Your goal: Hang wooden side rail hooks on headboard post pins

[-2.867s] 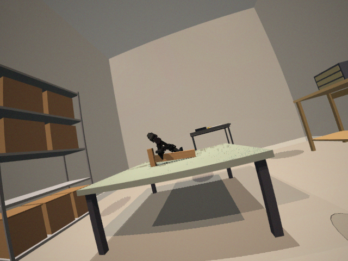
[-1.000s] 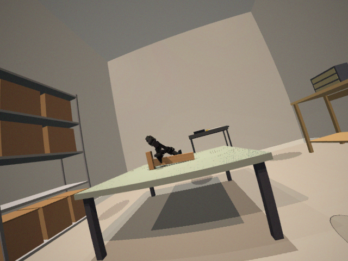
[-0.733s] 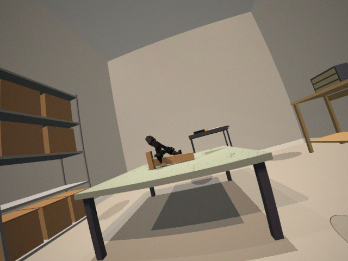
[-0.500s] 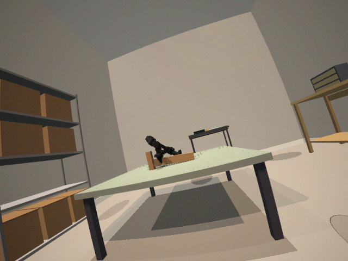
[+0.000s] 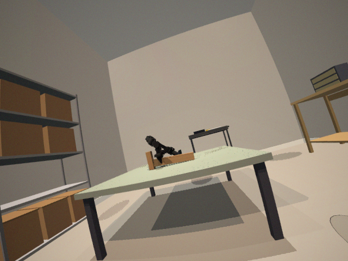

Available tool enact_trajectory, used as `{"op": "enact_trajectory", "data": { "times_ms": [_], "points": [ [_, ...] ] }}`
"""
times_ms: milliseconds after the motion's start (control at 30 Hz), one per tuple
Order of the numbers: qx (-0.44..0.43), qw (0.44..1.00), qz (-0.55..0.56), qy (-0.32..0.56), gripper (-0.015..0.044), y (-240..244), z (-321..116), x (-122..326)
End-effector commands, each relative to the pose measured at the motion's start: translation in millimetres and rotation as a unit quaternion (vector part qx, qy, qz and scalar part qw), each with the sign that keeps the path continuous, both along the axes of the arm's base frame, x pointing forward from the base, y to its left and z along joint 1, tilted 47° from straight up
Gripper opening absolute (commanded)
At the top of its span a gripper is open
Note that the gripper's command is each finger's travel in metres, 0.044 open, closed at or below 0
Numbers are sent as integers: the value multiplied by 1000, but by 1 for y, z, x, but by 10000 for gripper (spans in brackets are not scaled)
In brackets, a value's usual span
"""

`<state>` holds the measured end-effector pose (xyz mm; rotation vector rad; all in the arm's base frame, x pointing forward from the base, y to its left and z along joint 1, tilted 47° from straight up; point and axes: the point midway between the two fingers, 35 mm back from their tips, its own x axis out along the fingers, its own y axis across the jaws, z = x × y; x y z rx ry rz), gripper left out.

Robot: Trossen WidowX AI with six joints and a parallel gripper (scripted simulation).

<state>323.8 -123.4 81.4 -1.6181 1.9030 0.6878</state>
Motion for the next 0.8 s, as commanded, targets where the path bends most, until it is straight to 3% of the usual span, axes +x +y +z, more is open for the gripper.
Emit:
{"op": "enact_trajectory", "data": {
  "times_ms": [0,300,567,767],
  "points": [
    [0,1000,0,0,210,0,0,0],
    [-2,1000,0,-1,440,17,15,4],
    [-4,1000,1,-2,440,29,27,5],
    [-4,1000,1,-2,440,48,7,8]
  ]
}}
